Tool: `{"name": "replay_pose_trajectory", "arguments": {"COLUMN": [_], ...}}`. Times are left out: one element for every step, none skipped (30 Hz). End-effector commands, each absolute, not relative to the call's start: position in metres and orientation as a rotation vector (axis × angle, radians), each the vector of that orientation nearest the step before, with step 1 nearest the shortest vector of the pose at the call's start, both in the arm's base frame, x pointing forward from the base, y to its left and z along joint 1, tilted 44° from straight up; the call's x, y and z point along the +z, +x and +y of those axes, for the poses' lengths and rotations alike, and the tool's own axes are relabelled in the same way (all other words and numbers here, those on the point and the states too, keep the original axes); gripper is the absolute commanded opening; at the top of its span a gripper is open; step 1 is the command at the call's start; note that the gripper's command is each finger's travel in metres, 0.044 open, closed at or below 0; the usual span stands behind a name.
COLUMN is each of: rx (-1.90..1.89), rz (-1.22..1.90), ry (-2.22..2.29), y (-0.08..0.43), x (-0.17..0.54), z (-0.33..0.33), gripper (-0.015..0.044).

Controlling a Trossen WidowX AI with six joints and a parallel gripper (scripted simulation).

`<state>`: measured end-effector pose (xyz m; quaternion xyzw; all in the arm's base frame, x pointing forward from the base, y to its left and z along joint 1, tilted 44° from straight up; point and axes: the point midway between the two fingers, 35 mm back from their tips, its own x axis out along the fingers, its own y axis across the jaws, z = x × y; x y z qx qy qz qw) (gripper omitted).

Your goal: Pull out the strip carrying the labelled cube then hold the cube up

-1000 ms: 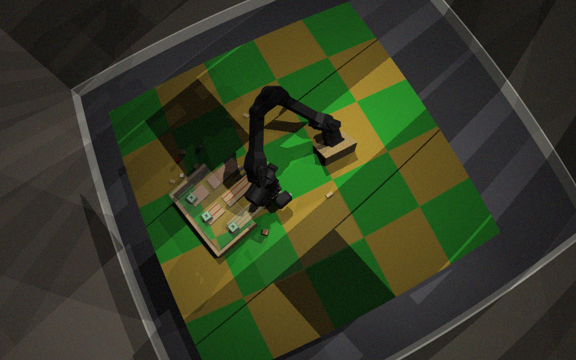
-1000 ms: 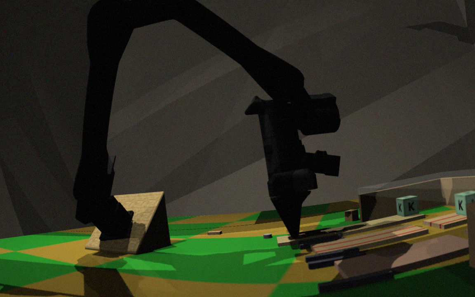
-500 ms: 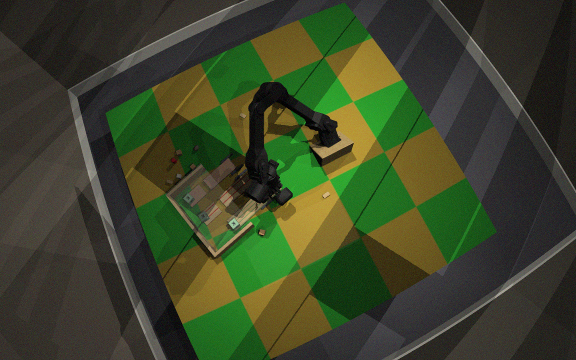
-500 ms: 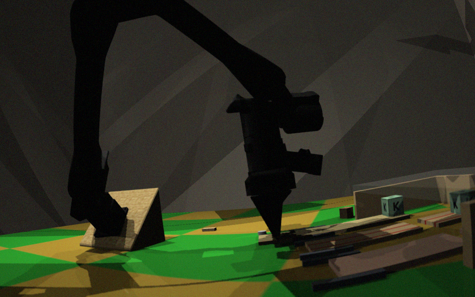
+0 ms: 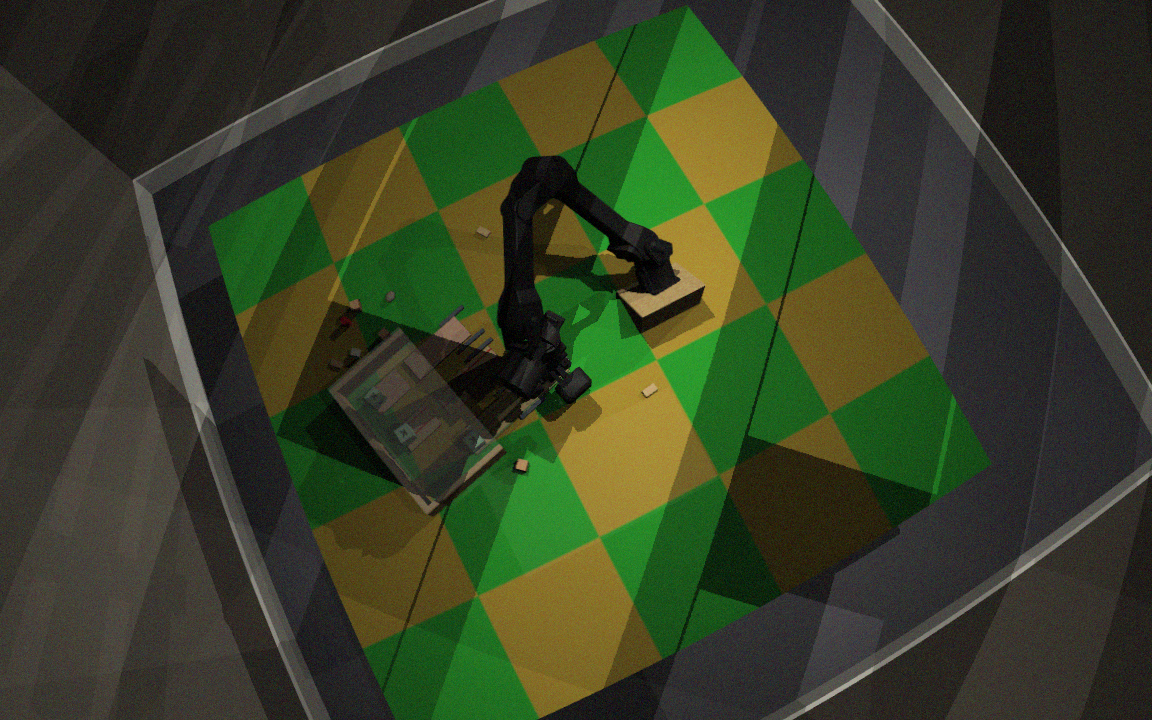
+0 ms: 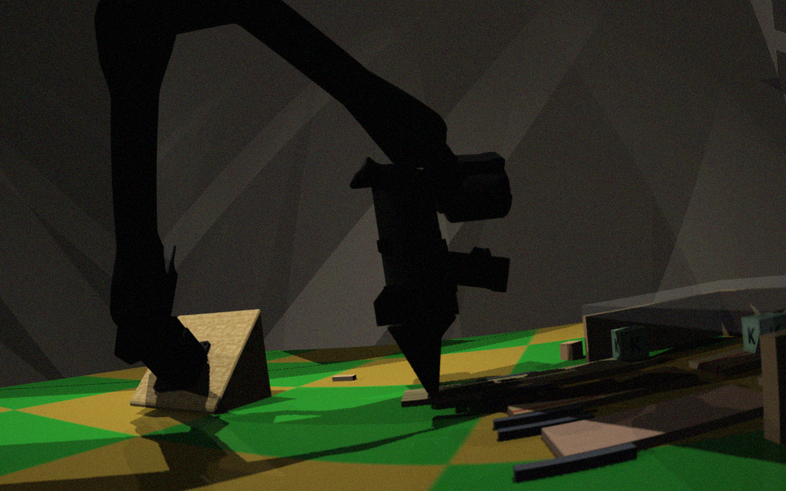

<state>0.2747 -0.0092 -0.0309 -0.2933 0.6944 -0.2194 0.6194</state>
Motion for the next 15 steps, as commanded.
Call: {"name": "replay_pose_trajectory", "arguments": {"rx": [-0.51,-0.51,-0.51,-0.509,-0.509,-0.509,-0.509,-0.509,-0.509,-0.509,-0.509,-0.509,-0.509,-0.509,-0.509], "rz": [1.633,1.633,1.633,1.633,1.633,1.633,1.633,1.633,1.633,1.633,1.633,1.633,1.633,1.634,1.634], "ry": [-0.677,-0.677,-0.677,-0.677,-0.677,-0.677,-0.677,-0.677,-0.678,-0.678,-0.678,-0.678,-0.678,-0.678,-0.678], "y": [0.259,0.257,0.256,0.254,0.253,0.252,0.25,0.249,0.248,0.246,0.245,0.244,0.242,0.241,0.24], "x": [-0.034,-0.034,-0.034,-0.033,-0.033,-0.033,-0.033,-0.033,-0.032,-0.032,-0.032,-0.032,-0.032,-0.031,-0.031], "z": [-0.014,-0.014,-0.014,-0.014,-0.014,-0.015,-0.015,-0.015,-0.015,-0.015,-0.015,-0.015,-0.015,-0.015,-0.015], "gripper": [0.0,0.0,0.0,0.0,0.0,0.0,0.0,0.0,0.0,0.0,0.0,0.0,0.0,0.0,0.0]}}
